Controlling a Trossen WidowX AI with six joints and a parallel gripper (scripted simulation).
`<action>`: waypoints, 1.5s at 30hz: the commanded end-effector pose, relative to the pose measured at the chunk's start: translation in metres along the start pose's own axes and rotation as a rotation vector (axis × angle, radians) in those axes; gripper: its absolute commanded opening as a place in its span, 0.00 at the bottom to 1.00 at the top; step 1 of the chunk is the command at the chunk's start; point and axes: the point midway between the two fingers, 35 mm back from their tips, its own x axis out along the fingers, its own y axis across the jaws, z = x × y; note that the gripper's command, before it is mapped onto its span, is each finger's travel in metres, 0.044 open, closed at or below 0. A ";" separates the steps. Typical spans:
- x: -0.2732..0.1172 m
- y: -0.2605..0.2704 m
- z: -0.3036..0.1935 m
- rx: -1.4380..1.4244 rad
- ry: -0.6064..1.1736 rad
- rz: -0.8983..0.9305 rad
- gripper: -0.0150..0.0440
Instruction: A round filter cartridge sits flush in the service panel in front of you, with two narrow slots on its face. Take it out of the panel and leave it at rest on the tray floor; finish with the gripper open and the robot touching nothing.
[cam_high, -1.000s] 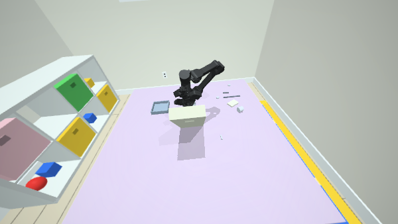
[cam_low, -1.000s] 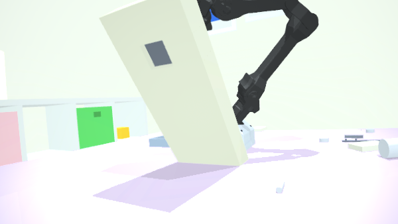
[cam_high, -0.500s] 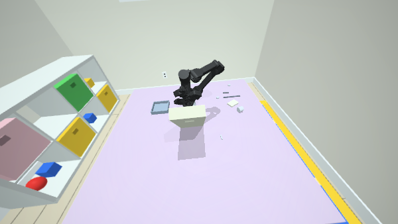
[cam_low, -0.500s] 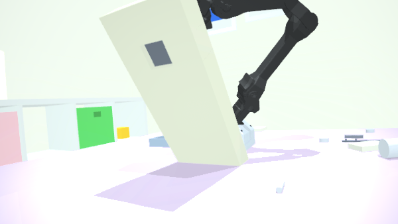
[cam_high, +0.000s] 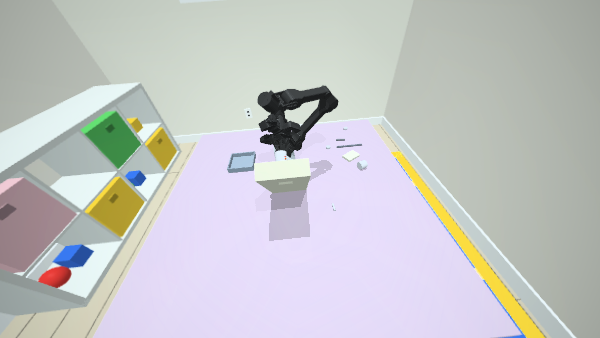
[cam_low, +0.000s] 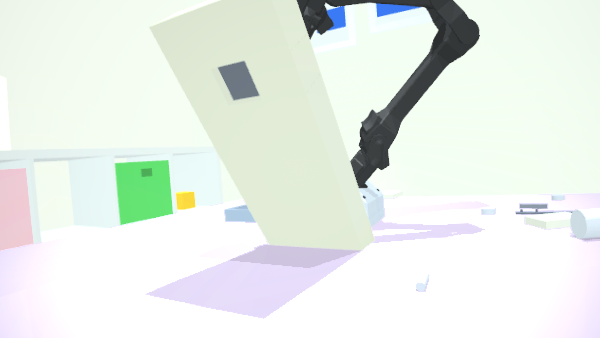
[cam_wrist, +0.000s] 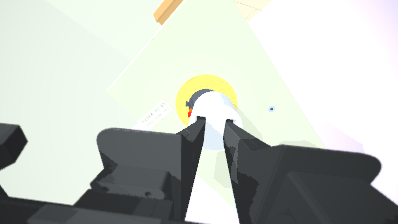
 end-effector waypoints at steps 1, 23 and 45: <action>-0.009 0.006 -0.002 -0.020 -0.001 0.012 0.25; 0.000 -0.040 -0.048 -0.019 -0.001 0.012 0.25; 0.002 -0.047 -0.056 -0.019 -0.001 0.012 0.41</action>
